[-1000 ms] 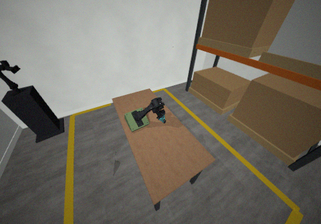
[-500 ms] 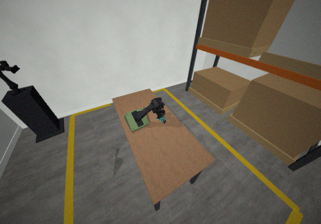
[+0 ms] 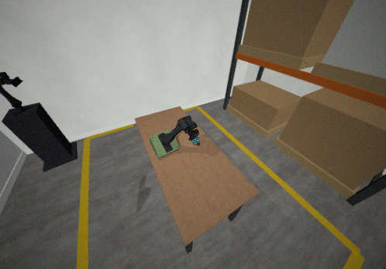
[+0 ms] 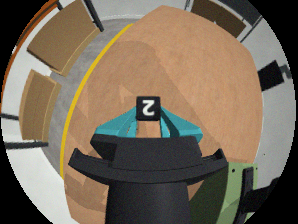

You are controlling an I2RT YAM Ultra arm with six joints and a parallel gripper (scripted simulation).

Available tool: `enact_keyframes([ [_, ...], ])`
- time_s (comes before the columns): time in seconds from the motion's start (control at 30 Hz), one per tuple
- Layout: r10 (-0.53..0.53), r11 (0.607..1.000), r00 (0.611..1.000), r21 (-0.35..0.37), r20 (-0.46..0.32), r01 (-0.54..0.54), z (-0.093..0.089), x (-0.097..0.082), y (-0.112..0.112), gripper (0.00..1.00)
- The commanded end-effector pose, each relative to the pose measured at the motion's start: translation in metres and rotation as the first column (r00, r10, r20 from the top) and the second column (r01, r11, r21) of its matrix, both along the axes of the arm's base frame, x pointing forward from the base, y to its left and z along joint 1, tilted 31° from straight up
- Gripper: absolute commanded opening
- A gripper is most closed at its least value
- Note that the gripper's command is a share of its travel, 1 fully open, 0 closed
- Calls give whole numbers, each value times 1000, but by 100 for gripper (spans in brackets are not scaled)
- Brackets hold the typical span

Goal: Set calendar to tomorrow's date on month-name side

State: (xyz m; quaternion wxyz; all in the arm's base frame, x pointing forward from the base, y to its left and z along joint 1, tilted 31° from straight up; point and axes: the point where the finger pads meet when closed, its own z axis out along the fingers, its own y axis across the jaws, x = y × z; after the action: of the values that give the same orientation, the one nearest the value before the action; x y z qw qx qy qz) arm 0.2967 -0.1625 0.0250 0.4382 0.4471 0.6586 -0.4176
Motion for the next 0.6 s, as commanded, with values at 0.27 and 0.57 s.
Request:
enact_keyframes([
  [0.27, -9, 1000, 1000, -12, -13, 9, 27, -1, 17, 27],
  [0.57, -9, 1000, 1000, -12, -13, 9, 32, -1, 20, 27],
])
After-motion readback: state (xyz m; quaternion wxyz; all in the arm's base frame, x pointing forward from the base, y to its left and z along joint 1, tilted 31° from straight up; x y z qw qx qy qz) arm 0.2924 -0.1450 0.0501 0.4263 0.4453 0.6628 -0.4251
